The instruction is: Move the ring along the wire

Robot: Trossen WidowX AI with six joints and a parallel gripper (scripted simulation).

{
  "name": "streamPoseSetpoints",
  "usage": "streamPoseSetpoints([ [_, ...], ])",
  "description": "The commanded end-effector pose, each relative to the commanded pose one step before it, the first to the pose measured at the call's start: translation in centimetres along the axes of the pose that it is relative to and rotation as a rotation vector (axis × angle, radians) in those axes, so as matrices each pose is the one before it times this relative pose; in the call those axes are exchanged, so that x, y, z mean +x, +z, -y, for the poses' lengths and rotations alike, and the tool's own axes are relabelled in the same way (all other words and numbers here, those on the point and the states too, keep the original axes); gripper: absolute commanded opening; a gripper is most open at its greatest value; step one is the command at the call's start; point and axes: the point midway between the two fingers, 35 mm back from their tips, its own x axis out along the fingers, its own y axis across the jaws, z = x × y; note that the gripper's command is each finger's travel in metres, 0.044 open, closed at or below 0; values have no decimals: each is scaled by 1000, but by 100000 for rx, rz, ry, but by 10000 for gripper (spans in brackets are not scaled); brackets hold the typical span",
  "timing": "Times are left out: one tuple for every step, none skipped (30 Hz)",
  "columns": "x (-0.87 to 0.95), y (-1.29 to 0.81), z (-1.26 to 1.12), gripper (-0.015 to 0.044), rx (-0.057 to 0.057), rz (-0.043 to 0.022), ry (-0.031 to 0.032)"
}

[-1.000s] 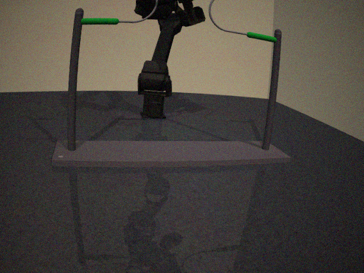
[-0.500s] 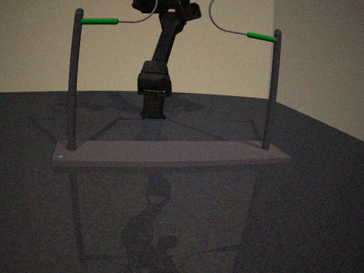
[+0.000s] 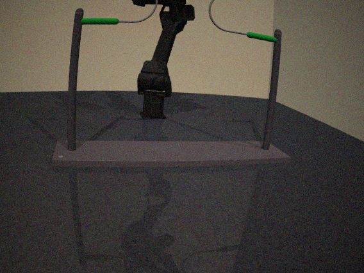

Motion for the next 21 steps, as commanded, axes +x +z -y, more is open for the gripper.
streamPoseSetpoints([
  [7,-76,75,-150,-5295,-166,-3599],
  [5,-1,59,-150,-1137,68,-936],
  [5,0,59,-150,-1137,70,-939],
  [4,1,59,-150,-1136,71,-941],
  [5,-1,60,-150,-1136,73,-944],
  [6,-1,60,-150,-1137,75,-946],
  [5,-1,60,-150,-1137,77,-949],
  [5,0,60,-150,-1136,79,-950],
  [4,1,60,-150,-1135,81,-952],
  [6,-1,60,-150,-1135,83,-953],
  [6,-1,60,-150,-1134,85,-954],
  [6,-1,60,-150,-1134,88,-954],
  [5,0,60,-150,-1134,90,-952],
  [5,1,60,-150,-1134,92,-949],
  [6,-1,60,-150,-1134,94,-946],
  [6,-1,60,-150,-1133,97,-941],
  [6,-1,60,-150,-1133,99,-936],
  [6,0,60,-150,-1133,101,-932],
  [5,1,60,-150,-1134,103,-927],
  [6,-1,60,-150,-1134,106,-922],
  [7,-1,60,-150,-1132,108,-916],
])
